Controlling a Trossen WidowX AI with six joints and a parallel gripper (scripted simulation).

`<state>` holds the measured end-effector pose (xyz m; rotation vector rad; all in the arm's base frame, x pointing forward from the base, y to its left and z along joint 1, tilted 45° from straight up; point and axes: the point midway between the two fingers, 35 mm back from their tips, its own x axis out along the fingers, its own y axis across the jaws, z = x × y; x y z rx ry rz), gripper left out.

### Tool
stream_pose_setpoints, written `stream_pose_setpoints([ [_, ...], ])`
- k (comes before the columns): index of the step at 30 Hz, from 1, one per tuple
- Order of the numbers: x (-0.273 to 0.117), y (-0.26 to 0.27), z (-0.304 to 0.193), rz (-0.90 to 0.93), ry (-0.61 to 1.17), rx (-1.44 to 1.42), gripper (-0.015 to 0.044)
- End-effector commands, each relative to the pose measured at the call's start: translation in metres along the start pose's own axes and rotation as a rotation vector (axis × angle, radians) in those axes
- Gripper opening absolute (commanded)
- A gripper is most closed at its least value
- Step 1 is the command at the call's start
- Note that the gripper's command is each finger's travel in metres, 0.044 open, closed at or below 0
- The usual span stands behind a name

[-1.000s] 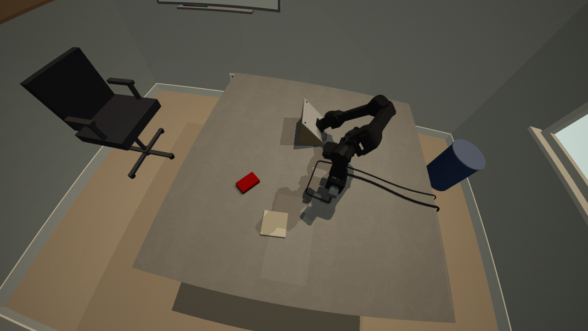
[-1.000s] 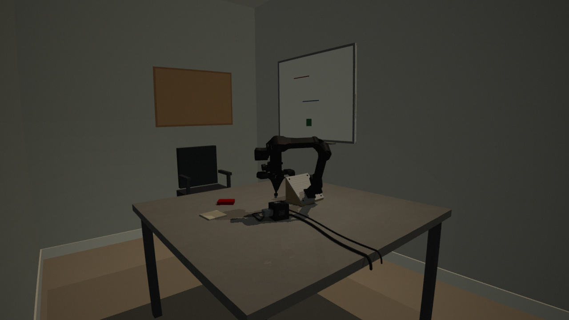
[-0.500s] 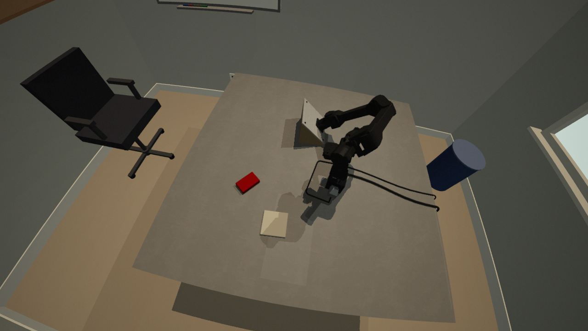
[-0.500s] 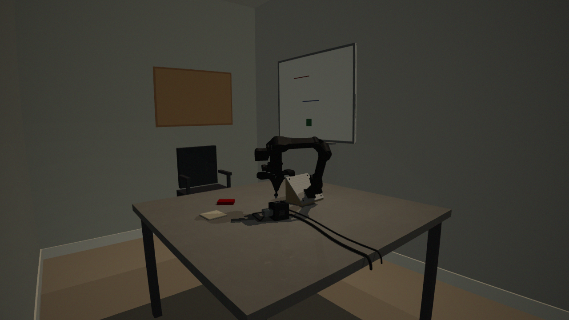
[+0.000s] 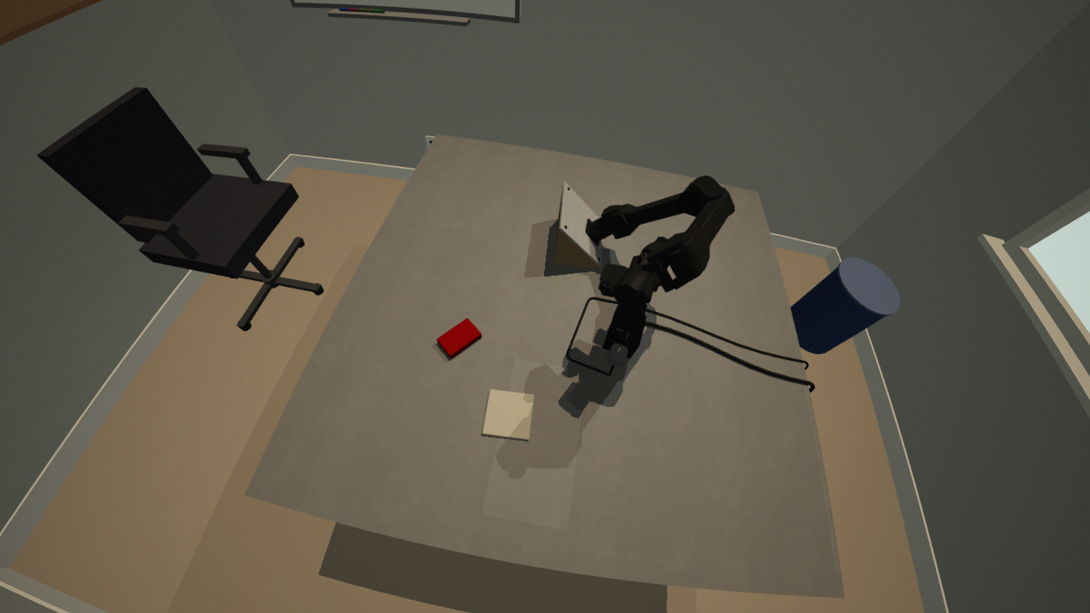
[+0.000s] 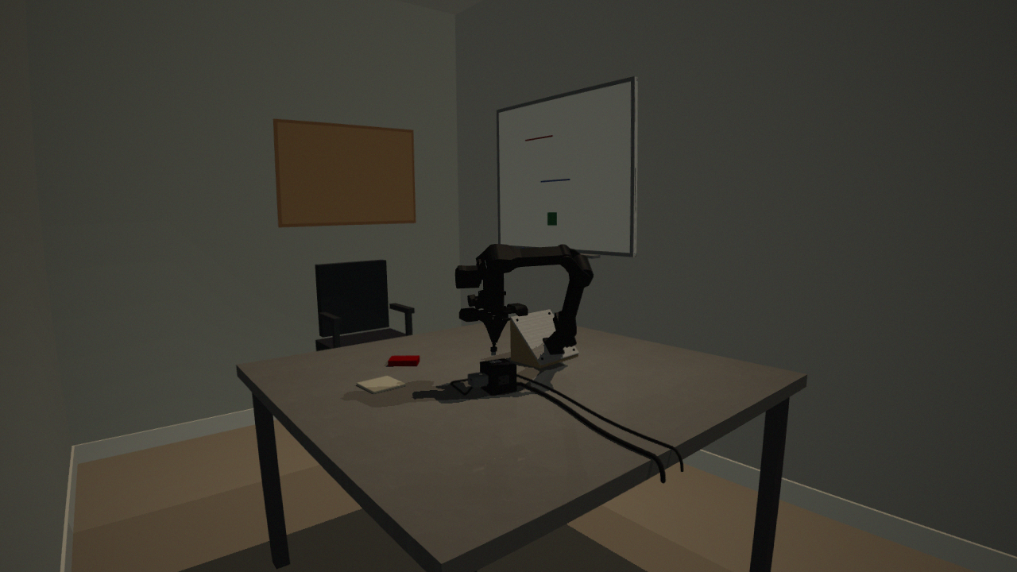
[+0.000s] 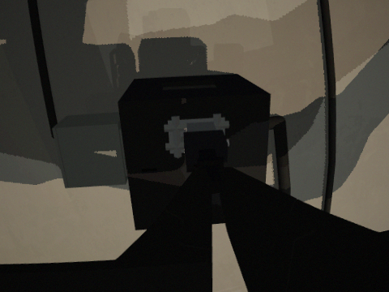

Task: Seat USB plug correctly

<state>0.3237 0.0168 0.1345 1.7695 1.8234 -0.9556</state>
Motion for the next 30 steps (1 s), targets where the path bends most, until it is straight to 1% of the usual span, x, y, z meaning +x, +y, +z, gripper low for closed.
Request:
stream_pose_setpoints([
  [1, 0.0005, 0.0003, -0.0009, 0.002, 0.003, 0.003, 0.0],
  [30, 0.004, 0.0002, -0.0045, 0.002, 0.003, 0.001, 0.0],
])
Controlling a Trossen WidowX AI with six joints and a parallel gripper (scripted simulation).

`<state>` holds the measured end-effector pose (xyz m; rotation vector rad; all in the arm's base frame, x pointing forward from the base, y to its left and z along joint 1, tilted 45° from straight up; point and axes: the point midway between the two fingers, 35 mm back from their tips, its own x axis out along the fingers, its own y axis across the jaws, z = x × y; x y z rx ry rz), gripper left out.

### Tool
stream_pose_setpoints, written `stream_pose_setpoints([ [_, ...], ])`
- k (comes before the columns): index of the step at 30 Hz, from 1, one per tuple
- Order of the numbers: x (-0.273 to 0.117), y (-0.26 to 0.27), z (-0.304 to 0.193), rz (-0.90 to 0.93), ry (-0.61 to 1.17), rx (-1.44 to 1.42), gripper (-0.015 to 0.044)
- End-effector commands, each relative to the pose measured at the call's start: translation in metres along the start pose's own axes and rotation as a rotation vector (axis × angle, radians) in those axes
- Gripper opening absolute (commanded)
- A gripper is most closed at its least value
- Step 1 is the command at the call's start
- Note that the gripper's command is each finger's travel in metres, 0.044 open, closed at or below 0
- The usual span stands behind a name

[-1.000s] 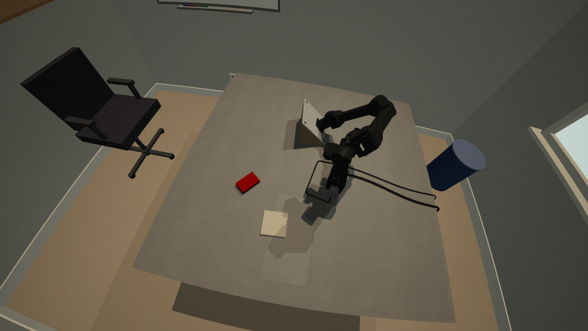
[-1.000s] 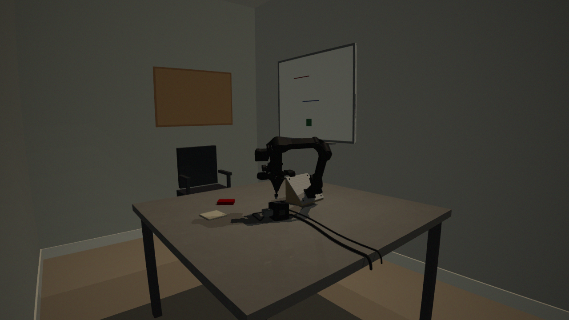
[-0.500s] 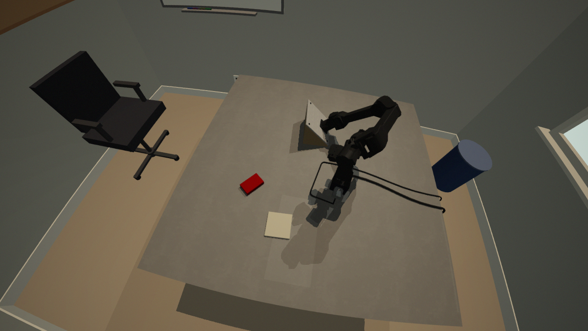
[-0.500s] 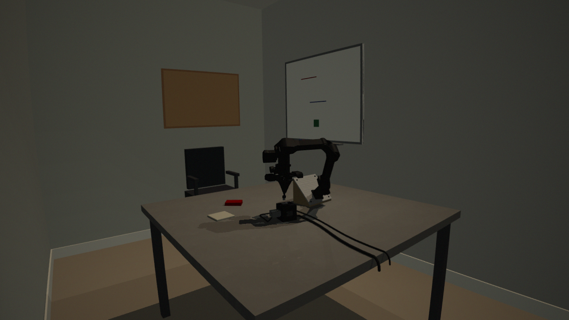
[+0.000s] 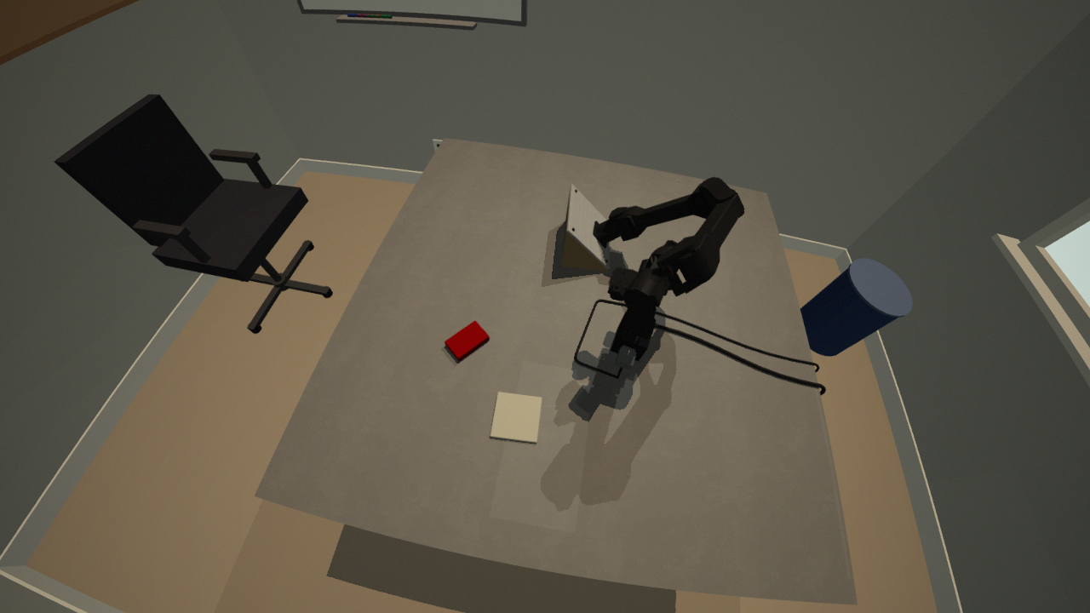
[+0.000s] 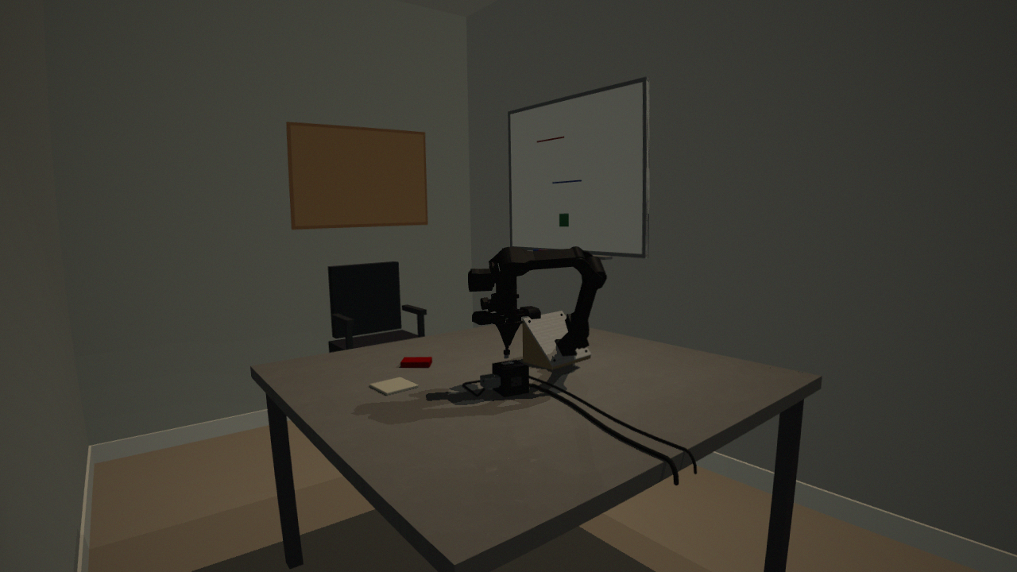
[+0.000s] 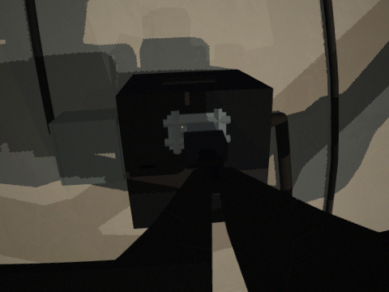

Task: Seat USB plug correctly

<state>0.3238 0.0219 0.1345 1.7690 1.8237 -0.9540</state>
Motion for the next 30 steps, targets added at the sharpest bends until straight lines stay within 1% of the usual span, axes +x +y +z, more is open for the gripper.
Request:
stream_pose_setpoints([
  [1, 0.0005, 0.0003, -0.0009, 0.002, 0.003, 0.003, 0.0],
  [30, 0.004, 0.0001, -0.0045, 0.002, 0.003, 0.001, 0.0],
])
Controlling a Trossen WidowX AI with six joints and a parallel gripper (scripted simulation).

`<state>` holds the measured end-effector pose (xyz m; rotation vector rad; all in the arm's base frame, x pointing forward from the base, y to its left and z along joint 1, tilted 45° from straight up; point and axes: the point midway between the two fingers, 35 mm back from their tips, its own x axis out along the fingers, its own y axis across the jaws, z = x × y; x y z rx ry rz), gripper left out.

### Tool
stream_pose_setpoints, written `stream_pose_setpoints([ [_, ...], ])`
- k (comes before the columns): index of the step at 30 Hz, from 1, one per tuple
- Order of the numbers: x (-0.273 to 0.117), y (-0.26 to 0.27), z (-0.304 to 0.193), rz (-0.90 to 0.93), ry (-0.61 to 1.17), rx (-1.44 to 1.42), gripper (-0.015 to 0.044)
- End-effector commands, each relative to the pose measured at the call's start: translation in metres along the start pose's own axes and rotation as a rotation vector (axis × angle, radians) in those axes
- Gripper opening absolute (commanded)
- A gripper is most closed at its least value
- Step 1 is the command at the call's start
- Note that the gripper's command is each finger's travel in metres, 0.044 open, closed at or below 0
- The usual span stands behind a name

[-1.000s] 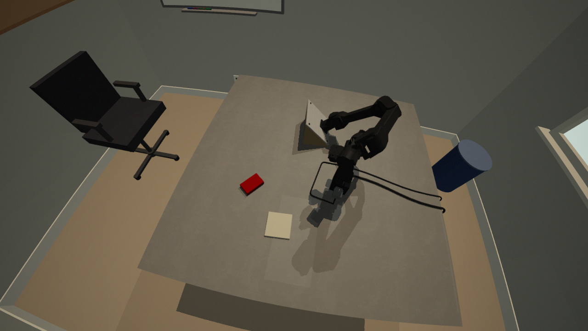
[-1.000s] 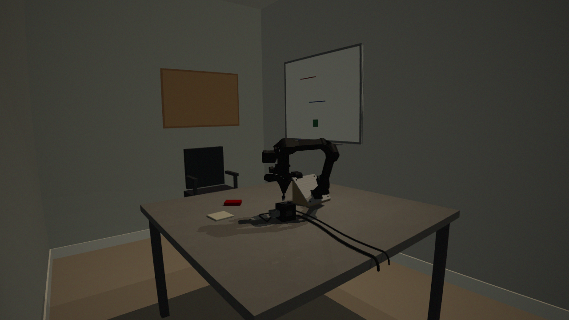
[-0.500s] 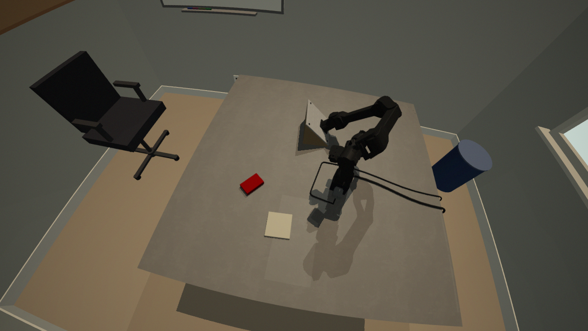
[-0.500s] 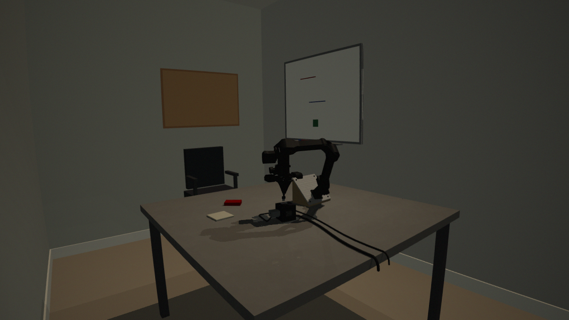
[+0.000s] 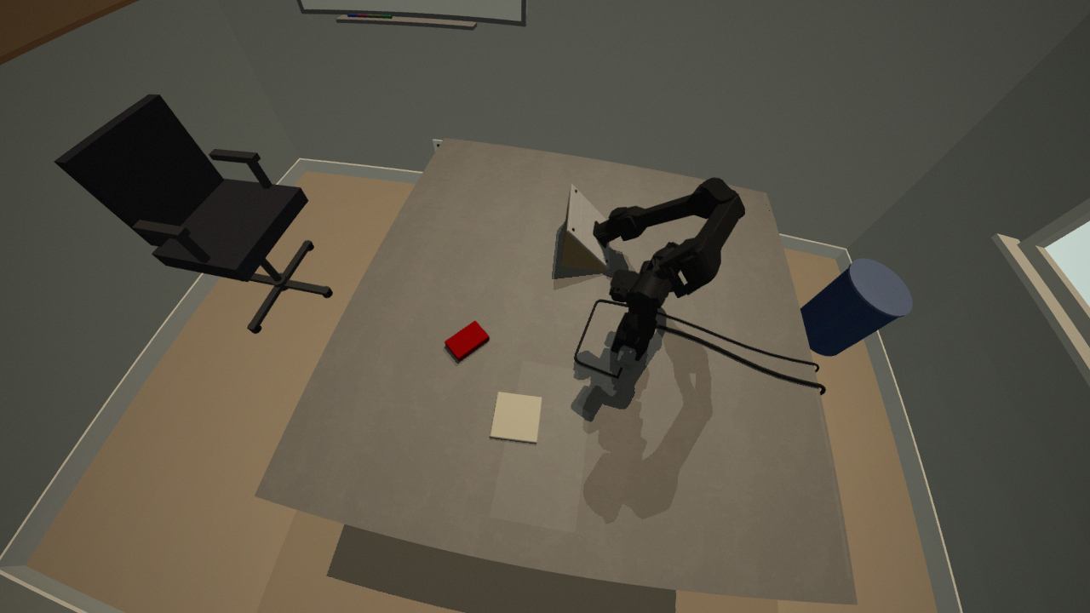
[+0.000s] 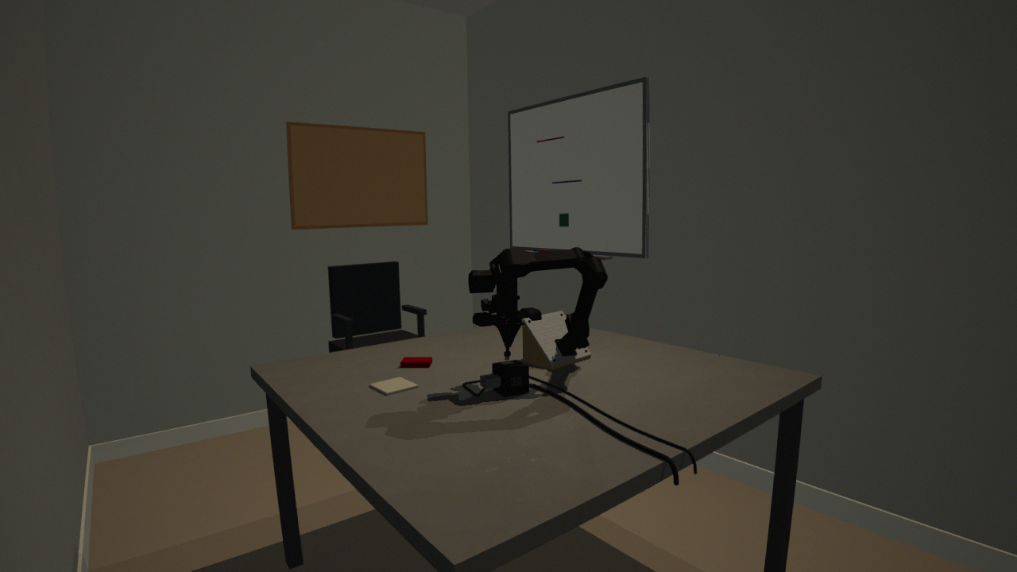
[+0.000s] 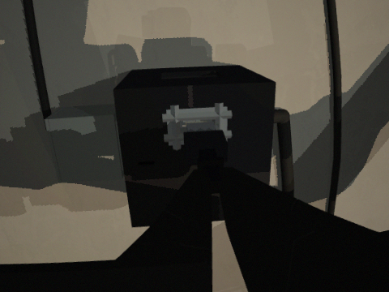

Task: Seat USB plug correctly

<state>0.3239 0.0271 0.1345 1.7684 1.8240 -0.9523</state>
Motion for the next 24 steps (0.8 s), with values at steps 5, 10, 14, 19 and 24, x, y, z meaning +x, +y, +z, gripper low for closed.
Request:
stream_pose_setpoints([
  [5, 0.001, 0.0002, -0.0014, 0.002, 0.003, 0.003, 0.0],
  [10, 0.0016, 0.0002, -0.002, 0.002, 0.003, 0.002, 0.0],
  [14, 0.0021, 0.0002, -0.0025, 0.002, 0.003, 0.002, 0.0],
  [19, 0.0027, 0.0002, -0.0027, 0.002, 0.003, 0.002, 0.0],
  [24, 0.0033, 0.0002, -0.0027, 0.002, 0.003, 0.002, 0.0],
])
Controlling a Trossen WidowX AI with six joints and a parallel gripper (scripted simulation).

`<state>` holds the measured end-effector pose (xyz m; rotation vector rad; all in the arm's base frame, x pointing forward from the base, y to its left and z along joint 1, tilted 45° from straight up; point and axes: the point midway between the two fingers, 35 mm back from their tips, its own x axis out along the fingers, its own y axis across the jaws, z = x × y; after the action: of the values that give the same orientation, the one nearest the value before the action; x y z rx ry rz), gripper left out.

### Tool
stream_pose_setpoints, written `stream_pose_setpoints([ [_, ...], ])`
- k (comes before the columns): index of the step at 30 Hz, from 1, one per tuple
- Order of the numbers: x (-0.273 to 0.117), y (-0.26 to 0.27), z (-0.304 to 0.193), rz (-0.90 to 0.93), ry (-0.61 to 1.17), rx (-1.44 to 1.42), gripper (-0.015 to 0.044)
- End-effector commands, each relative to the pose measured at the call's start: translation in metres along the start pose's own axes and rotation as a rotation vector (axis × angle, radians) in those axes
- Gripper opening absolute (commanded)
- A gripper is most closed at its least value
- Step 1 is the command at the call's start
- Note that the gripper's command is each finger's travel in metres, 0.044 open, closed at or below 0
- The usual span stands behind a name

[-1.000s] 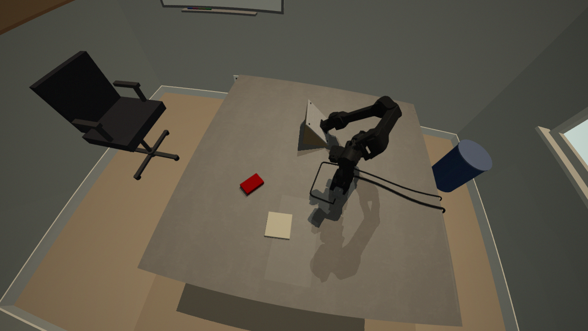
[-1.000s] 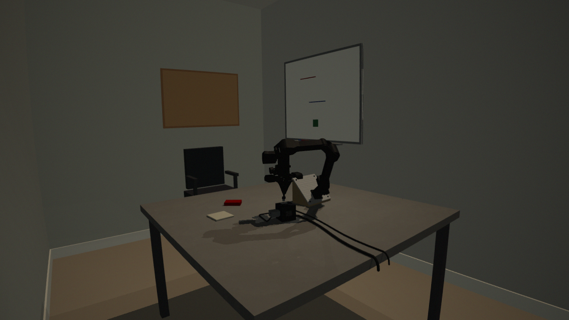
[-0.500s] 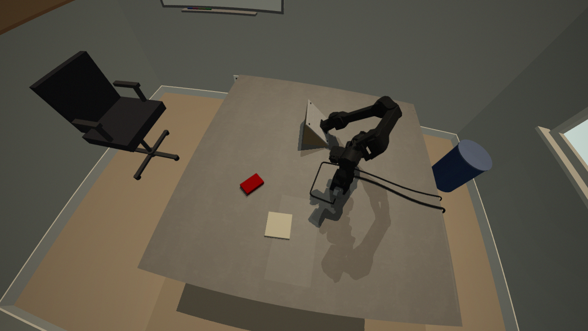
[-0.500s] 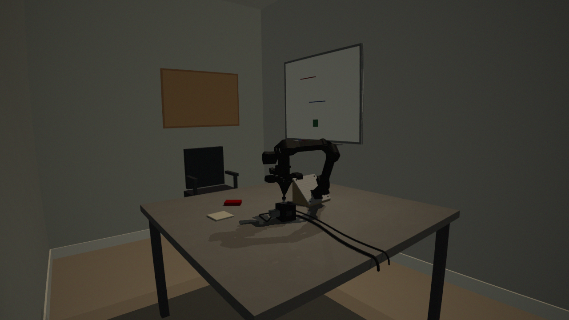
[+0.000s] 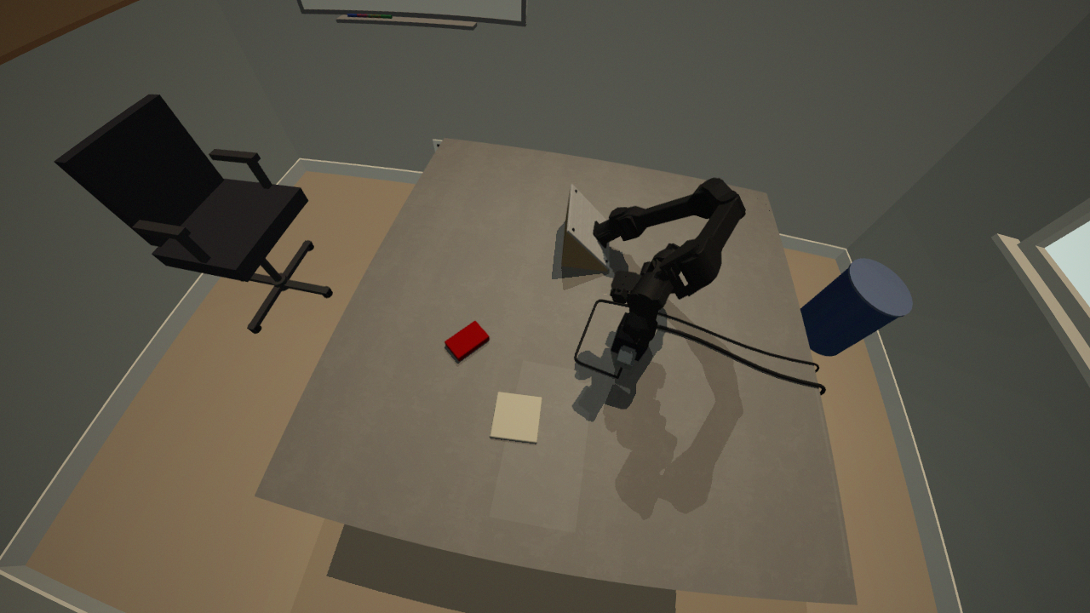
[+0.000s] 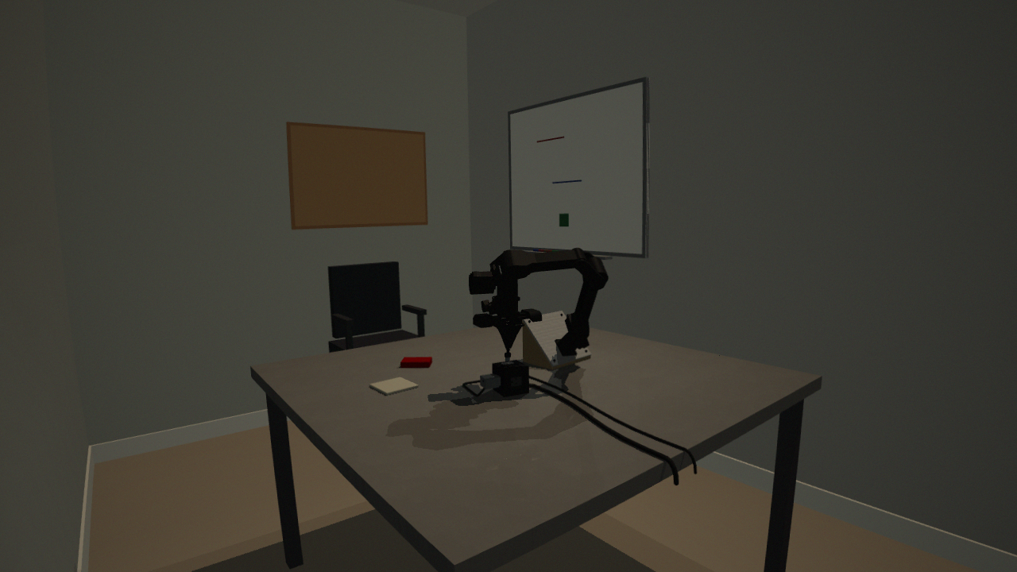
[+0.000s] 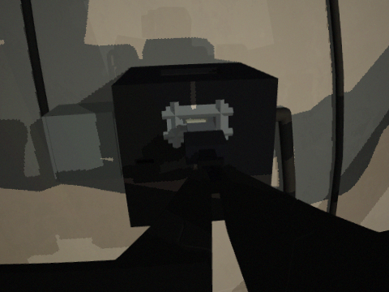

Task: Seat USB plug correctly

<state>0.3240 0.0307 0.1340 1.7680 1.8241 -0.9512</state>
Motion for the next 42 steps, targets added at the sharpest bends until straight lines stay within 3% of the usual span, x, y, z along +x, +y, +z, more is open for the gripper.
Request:
stream_pose_setpoints([
  [1, 0.0006, 0.0003, -0.0004, 0.002, 0.003, 0.003, 0.0],
  [42, 0.0055, 0.0002, -0.0005, 0.002, 0.003, 0.003, 0.0],
])
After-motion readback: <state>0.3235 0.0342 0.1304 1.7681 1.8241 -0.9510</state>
